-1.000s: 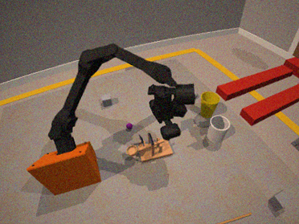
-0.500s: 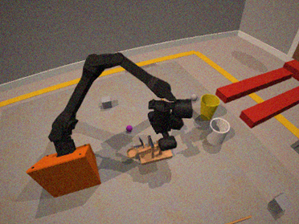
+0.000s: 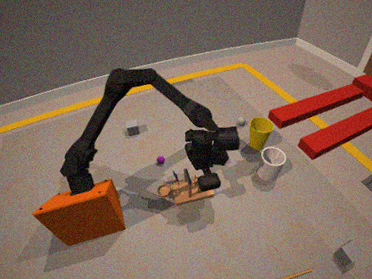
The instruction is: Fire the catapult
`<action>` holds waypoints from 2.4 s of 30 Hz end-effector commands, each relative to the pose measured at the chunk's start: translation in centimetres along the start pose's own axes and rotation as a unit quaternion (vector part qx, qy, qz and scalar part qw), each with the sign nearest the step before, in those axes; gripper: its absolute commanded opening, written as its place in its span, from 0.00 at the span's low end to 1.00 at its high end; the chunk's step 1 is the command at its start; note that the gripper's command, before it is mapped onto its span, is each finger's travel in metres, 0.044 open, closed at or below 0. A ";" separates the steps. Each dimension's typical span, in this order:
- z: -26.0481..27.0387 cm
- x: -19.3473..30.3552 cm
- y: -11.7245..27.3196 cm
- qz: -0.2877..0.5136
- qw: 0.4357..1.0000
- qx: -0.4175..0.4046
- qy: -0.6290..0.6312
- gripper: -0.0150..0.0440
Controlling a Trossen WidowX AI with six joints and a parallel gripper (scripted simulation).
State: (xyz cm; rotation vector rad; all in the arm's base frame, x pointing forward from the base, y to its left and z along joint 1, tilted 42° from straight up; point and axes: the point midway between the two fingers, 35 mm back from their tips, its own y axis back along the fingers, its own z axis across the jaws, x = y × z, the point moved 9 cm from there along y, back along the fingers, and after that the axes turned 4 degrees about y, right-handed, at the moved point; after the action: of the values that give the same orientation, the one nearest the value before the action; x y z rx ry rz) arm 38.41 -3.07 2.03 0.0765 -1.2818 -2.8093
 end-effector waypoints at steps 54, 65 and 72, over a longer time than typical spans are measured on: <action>0.0 0.0 0.9 0.003 1.000 -0.002 -0.002 0.25; 0.0 -0.1 -1.0 0.003 1.000 -0.003 -0.003 0.25; 0.1 0.0 -2.1 0.003 1.000 -0.003 -0.004 0.25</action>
State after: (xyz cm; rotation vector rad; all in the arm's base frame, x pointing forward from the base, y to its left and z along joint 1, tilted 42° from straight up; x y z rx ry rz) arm 38.42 -1.83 0.77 0.0693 -1.2739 -2.8018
